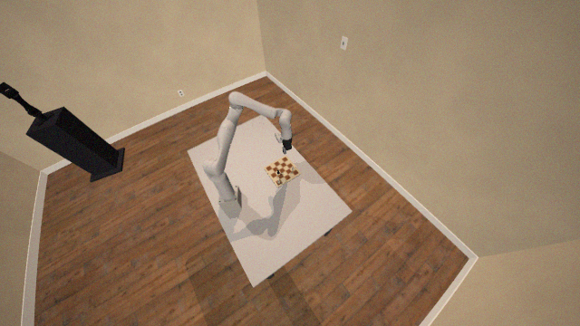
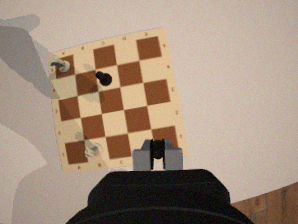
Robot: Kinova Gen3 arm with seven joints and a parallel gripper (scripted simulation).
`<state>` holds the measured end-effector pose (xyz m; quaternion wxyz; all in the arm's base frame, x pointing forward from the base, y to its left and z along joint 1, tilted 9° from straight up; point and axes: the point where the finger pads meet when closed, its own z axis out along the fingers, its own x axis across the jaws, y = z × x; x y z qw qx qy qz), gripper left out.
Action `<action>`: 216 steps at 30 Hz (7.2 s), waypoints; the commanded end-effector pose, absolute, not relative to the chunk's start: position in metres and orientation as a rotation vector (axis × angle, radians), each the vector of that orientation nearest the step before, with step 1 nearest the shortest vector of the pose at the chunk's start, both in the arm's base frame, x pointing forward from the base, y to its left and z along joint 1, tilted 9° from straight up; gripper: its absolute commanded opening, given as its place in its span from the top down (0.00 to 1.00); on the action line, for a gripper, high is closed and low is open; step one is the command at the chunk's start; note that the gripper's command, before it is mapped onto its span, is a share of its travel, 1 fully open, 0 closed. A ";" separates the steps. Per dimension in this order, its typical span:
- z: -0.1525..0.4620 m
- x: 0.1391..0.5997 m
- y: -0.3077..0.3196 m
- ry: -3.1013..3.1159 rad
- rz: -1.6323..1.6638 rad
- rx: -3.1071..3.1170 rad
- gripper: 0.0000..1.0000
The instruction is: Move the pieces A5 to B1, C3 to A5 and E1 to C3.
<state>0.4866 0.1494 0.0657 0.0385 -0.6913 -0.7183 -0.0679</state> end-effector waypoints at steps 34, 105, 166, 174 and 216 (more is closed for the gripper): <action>0.053 0.428 0.074 -2.348 -0.219 -1.969 1.00; -0.041 0.431 0.088 -2.348 -0.220 -1.969 1.00; -0.045 0.431 0.089 -2.348 -0.220 -1.969 0.86; -0.045 0.431 0.089 -2.348 -0.220 -1.969 0.59; 0.039 0.428 0.076 -2.348 -0.220 -1.969 0.32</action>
